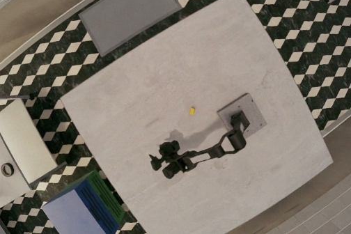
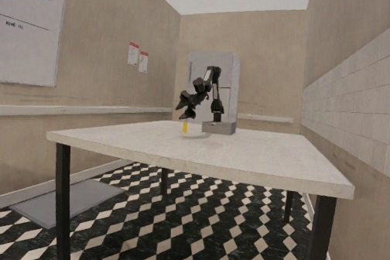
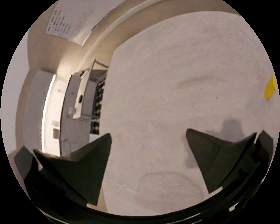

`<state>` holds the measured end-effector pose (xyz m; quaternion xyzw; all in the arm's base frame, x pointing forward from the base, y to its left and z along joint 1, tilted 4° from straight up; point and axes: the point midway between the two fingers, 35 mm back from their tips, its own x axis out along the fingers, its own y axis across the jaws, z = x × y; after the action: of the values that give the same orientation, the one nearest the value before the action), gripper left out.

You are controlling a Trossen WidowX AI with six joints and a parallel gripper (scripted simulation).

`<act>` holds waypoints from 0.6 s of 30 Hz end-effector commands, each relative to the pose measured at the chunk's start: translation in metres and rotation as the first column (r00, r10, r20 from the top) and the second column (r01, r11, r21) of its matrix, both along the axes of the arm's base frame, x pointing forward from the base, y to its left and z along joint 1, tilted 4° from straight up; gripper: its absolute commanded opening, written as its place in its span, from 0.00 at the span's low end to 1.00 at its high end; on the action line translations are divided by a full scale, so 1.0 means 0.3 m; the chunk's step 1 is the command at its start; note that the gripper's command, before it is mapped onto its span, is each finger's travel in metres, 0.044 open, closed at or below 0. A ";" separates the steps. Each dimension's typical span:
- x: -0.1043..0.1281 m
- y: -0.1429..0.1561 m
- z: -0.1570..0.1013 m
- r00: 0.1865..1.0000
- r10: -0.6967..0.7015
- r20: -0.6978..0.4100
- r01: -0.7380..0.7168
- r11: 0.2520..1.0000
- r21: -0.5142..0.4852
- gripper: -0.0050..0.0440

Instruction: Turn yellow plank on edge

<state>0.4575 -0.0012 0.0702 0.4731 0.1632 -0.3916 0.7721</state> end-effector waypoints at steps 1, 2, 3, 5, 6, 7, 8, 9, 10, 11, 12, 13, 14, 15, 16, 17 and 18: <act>0.009 0.002 0.033 1.000 0.000 0.024 0.000 1.000 0.004 0.92; 0.009 0.002 0.033 1.000 0.000 0.024 0.000 1.000 0.004 0.92; 0.009 0.002 0.033 1.000 0.000 0.024 0.000 1.000 0.004 0.92; 0.009 0.002 0.033 1.000 0.000 0.024 0.000 1.000 0.004 0.92; 0.009 0.002 0.033 1.000 0.000 0.024 0.000 1.000 0.004 0.92; 0.009 0.002 0.033 1.000 0.000 0.024 0.000 1.000 0.004 0.92; 0.009 0.002 0.033 1.000 0.000 0.024 0.000 1.000 0.004 0.92; 0.009 0.002 0.033 1.000 0.000 0.024 0.000 1.000 0.004 0.92; 0.009 0.002 0.033 1.000 0.000 0.024 0.000 1.000 0.004 0.92; 0.009 0.002 0.033 1.000 0.000 0.024 0.000 1.000 0.004 0.92; 0.009 0.002 0.033 1.000 0.000 0.024 0.000 1.000 0.004 0.92; 0.009 0.002 0.033 1.000 0.000 0.024 0.000 1.000 0.004 0.92; 0.009 0.002 0.033 1.000 0.000 0.024 0.000 1.000 0.004 0.92; 0.009 0.002 0.033 1.000 0.000 0.024 0.000 1.000 0.004 0.92; 0.009 0.002 0.033 1.000 0.000 0.024 0.000 1.000 0.004 0.92; 0.009 0.002 0.033 1.000 0.000 0.024 0.000 1.000 0.004 0.92; 0.009 0.002 0.033 1.000 -0.001 0.024 0.001 1.000 0.004 1.00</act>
<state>0.4575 -0.0012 0.0702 0.4731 0.1632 -0.3916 0.7721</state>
